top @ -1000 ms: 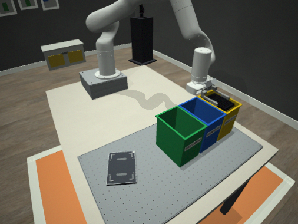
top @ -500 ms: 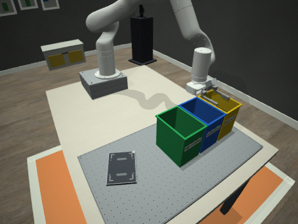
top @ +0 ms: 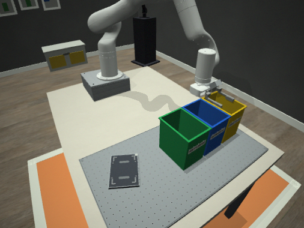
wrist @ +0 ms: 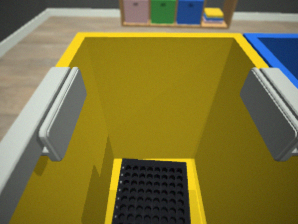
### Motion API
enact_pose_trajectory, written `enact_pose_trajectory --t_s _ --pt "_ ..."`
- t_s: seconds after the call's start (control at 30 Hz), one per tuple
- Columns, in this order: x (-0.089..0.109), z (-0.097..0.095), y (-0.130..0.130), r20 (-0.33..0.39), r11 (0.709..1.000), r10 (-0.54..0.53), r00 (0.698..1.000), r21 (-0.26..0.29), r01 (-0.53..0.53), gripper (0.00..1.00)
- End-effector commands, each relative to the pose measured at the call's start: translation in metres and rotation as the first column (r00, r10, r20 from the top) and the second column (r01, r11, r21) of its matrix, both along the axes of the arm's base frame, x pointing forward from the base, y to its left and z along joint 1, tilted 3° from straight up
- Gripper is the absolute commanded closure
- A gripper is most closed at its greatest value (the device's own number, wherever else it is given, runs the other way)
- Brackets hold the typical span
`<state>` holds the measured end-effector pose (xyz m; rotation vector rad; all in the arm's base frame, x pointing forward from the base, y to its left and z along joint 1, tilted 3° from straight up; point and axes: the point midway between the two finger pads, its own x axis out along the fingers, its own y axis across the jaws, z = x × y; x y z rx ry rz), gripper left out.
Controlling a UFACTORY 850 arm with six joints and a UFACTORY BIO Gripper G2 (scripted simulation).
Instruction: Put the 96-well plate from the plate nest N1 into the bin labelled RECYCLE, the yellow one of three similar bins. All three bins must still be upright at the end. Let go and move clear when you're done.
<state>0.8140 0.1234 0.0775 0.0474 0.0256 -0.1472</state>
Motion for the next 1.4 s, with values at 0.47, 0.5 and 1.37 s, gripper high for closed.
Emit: enact_pose_trajectory --t_s 0.47,0.5,1.37 --pt "0.001 0.003 0.000 0.002 1.000 0.000 1.000 0.000 0.000 0.82" --pt "0.001 0.005 0.000 0.002 1.000 0.000 1.000 0.000 0.000 0.82" --pt "0.001 0.034 -0.002 0.002 1.000 0.000 1.000 0.000 0.000 0.82"
